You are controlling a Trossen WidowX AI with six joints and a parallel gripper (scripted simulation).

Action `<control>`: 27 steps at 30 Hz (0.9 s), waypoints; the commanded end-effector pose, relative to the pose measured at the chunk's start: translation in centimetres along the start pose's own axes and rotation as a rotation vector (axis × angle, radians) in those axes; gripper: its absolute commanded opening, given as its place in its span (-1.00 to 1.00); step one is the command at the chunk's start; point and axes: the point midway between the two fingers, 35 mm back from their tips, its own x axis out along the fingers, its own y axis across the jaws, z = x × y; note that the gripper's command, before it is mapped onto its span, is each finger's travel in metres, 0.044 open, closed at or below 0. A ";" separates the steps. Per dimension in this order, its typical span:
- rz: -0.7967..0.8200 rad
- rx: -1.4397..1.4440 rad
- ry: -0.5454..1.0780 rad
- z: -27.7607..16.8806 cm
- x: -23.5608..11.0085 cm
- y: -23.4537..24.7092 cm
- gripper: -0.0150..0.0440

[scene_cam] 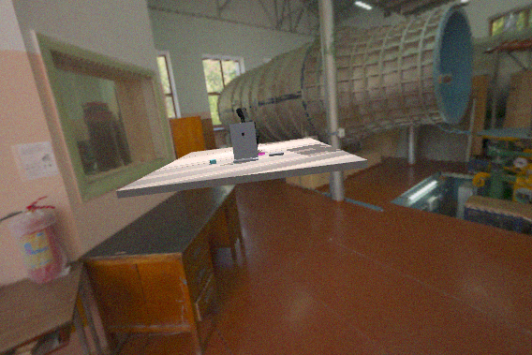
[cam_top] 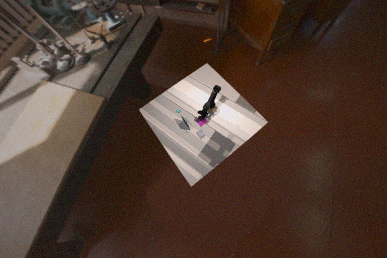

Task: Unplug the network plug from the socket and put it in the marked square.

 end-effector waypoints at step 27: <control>-0.001 0.000 0.000 -0.1 -2.4 0.9 0.04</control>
